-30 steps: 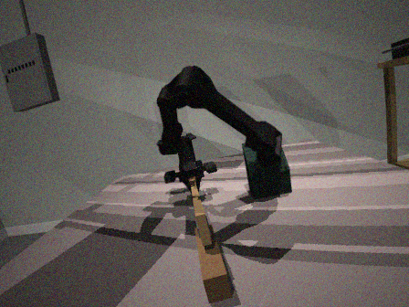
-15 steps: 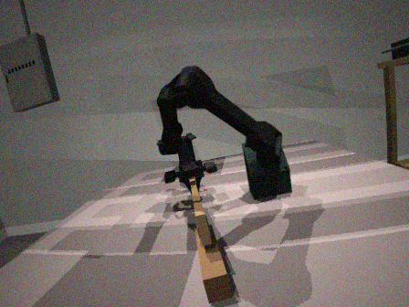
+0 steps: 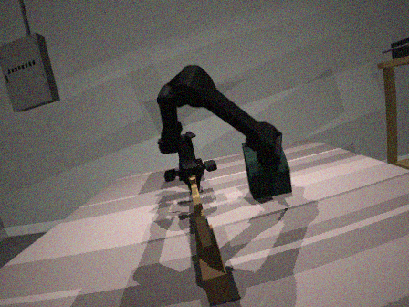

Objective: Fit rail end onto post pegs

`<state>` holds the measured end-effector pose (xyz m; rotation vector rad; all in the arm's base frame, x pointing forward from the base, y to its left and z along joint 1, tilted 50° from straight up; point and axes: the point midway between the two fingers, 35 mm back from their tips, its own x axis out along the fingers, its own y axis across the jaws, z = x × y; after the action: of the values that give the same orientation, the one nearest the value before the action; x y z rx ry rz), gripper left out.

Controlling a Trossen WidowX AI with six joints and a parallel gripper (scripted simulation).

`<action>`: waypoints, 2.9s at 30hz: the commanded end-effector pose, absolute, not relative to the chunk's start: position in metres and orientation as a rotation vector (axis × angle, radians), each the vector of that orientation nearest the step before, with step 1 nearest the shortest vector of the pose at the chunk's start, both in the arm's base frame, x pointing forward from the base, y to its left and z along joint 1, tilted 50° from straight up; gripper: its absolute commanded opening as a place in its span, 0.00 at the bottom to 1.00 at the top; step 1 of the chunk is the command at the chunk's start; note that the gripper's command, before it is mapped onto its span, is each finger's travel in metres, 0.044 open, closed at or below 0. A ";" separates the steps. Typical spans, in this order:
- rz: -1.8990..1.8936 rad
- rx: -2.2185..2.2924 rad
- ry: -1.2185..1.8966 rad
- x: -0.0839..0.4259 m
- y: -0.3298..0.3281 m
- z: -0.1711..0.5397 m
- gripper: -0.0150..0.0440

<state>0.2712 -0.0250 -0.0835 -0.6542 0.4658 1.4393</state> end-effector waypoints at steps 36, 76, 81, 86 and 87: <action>1.433 -0.656 0.457 0.273 -0.042 -0.069 0.25; 1.433 -0.657 0.458 0.271 -0.057 -0.056 0.25; 1.433 -0.657 0.458 0.271 -0.059 -0.054 0.25; 1.433 -0.657 0.458 0.270 -0.061 -0.053 0.25; 1.433 -0.657 0.458 0.270 -0.061 -0.053 0.25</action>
<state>0.2688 -0.0573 -0.0550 -0.6545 0.4638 1.4406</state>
